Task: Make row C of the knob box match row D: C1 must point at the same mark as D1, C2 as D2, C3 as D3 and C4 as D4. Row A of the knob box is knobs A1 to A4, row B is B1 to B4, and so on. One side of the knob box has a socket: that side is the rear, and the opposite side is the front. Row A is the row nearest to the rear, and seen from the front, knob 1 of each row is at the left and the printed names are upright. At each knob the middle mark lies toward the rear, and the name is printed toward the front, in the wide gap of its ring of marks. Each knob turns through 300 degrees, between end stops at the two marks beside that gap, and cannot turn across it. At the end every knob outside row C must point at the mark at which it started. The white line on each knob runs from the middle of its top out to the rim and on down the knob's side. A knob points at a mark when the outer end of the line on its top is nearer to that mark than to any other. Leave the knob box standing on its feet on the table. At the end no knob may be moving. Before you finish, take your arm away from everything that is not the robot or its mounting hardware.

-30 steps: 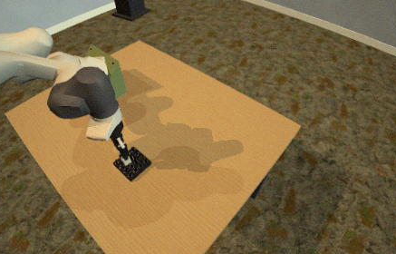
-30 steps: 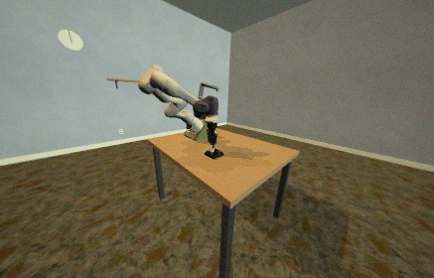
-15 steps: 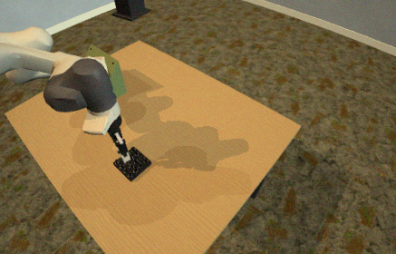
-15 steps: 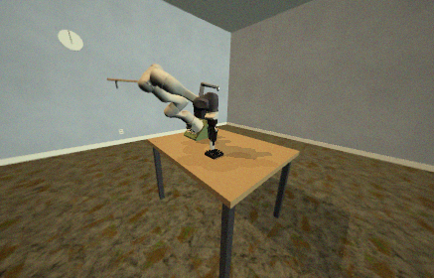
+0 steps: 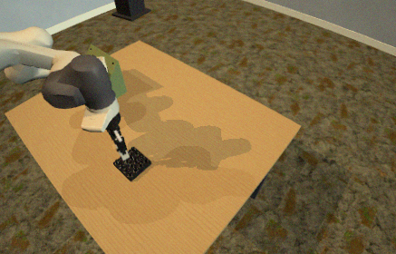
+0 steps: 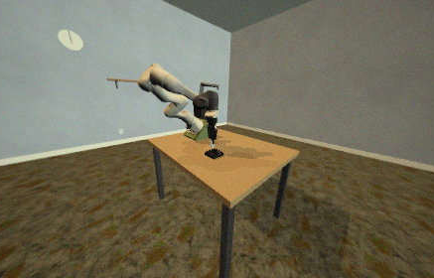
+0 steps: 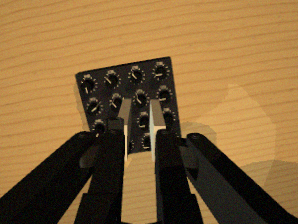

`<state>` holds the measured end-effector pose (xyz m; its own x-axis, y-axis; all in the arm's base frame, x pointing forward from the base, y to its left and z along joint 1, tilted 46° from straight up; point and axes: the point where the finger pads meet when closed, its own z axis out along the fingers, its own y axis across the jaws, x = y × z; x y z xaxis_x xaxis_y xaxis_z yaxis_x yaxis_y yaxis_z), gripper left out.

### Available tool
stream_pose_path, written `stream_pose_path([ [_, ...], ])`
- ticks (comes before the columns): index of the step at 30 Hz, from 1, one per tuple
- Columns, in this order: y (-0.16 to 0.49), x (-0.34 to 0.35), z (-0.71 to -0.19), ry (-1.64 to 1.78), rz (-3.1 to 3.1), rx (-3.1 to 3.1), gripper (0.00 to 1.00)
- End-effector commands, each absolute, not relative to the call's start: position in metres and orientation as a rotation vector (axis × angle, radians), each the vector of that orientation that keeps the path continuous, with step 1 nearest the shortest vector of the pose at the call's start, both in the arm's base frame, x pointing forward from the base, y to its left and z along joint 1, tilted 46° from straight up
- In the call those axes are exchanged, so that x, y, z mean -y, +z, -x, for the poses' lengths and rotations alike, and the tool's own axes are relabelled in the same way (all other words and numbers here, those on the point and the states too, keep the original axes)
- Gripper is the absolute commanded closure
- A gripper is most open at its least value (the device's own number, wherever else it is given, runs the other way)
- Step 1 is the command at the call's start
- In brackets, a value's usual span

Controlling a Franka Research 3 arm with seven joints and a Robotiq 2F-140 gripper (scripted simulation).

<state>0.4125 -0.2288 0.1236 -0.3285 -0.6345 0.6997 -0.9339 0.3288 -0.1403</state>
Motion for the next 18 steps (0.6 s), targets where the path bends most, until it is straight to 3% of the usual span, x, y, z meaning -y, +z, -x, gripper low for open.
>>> stream_pose_path([
  [1, 0.125, 0.228, -0.412, 0.731, -1.379, 2.057, 0.88],
  [18, 0.139, 0.225, -0.467, 0.629, -1.586, 1.854, 0.88],
])
